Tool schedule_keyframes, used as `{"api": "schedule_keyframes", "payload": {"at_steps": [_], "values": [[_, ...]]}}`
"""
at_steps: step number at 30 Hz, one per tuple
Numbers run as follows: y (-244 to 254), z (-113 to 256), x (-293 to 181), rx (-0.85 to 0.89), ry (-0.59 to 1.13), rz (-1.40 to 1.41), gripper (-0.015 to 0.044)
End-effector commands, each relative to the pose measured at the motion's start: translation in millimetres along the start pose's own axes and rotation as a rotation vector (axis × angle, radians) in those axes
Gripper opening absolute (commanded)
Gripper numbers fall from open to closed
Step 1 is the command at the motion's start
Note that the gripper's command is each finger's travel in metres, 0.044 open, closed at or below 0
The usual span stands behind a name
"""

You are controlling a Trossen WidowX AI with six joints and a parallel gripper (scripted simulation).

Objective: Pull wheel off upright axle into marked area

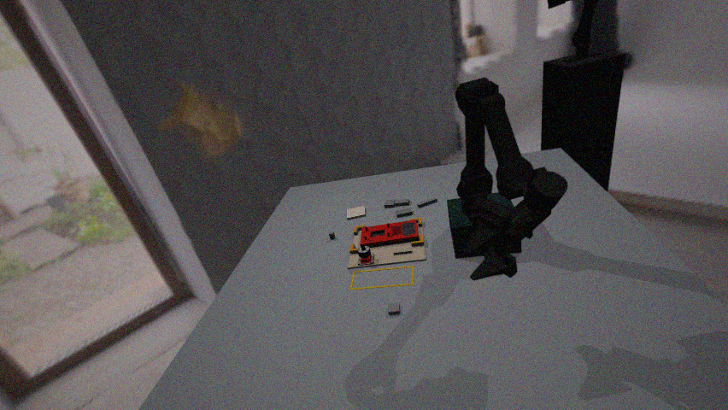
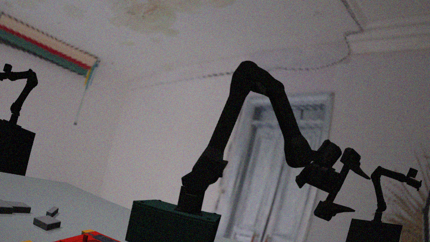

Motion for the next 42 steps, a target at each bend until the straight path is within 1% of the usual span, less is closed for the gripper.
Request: {"api": "schedule_keyframes", "payload": {"at_steps": [1, 4, 8, 11, 17, 22, 27, 32, 35, 38, 40, 42], "values": [[0, -2, 1, -0.005, -0.002, 0.01, 0.0374], [-5, -34, 17, -0.086, -0.03, 0.15, 0.03], [-18, -83, 54, -0.248, -0.047, 0.371, 0.03], [-34, -112, 87, -0.378, -0.044, 0.501, 0.03], [-61, -146, 143, -0.585, 0.012, 0.666, 0.03], [-89, -165, 203, -0.777, 0.132, 0.782, 0.03], [-123, -168, 273, -0.951, 0.333, 0.845, 0.03], [-154, -151, 339, -1.049, 0.565, 0.832, 0.03], [-171, -132, 375, -1.062, 0.703, 0.793, 0.03], [-185, -109, 408, -1.039, 0.828, 0.737, 0.03], [-190, -97, 421, -1.018, 0.877, 0.709, 0.03], [-191, -95, 423, -1.015, 0.882, 0.705, 0.03]]}}
Point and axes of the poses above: the point midway between the two fingers, 35 mm back from their tips, its own z axis back along the fingers, its own y axis across the jaws, x = y × z, the point moved 3 cm from there along z, back along the fingers, and after that the axes turned 12 degrees about z, right-handed, at the moved point
